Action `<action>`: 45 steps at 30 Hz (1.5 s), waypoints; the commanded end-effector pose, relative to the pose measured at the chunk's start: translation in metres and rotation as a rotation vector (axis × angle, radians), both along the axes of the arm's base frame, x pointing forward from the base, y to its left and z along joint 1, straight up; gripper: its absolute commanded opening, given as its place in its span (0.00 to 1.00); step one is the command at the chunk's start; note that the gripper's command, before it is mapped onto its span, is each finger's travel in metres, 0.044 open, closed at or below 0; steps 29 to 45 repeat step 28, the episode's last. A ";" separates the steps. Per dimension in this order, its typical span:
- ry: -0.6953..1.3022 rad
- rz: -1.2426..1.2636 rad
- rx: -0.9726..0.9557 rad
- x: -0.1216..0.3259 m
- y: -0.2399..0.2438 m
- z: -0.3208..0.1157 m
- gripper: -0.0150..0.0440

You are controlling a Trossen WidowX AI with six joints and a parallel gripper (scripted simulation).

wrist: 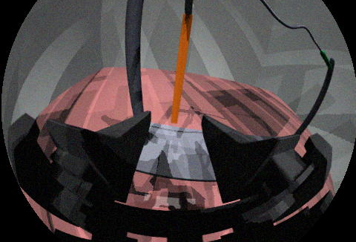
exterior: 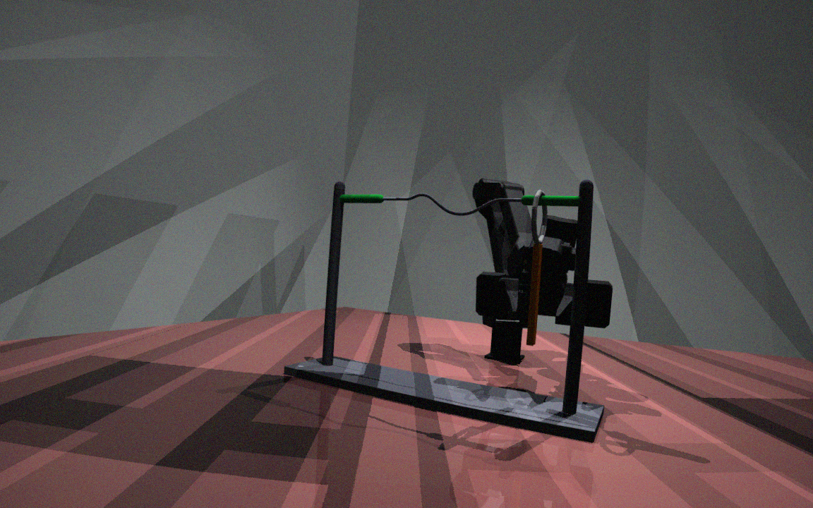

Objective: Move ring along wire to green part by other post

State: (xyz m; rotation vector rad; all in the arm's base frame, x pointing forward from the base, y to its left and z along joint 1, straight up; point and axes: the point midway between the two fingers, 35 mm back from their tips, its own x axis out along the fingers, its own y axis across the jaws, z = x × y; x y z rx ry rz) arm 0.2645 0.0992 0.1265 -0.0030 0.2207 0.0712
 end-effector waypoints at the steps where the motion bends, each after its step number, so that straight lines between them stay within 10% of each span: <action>1: -0.003 -0.001 0.004 -0.019 -0.002 0.004 0.84; 5: -0.004 -0.001 0.004 -0.032 -0.005 0.005 1.00; 45: -0.004 -0.001 0.004 -0.032 -0.005 0.005 1.00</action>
